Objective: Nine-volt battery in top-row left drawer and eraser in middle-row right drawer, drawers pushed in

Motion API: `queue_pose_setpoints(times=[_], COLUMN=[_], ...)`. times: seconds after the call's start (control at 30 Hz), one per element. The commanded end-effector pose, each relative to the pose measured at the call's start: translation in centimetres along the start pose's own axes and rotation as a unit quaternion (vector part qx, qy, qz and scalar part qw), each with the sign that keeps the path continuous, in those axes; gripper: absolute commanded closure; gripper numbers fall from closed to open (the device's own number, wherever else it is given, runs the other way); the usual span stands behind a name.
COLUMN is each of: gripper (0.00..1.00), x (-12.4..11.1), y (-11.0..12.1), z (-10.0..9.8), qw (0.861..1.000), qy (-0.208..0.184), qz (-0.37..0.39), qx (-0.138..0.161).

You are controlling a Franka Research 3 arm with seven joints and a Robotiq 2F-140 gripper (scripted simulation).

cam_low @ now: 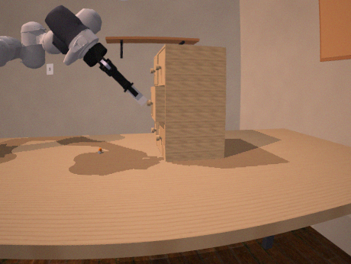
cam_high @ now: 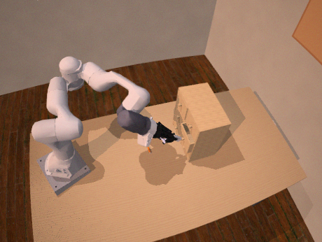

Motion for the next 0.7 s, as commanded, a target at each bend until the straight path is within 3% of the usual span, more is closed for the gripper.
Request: queue_pose_setpoints(times=[0.0,0.67], gripper=[1.0,1.0], x=[-0.4,-1.6], y=[0.0,0.2], z=[0.4,1.6], qw=[1.0,1.0], qy=[-0.001,-0.001], qz=[0.006,0.006], qx=[0.001,0.001])
Point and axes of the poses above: the point where the finger pads meet when closed, its own z axis out along the fingers, its own y axis across the jaws, x = y × z, the point moved 3 cm from there along -z, back along the fingers, and after that the axes turned 8 degrees about z, right-handed, at the moved point
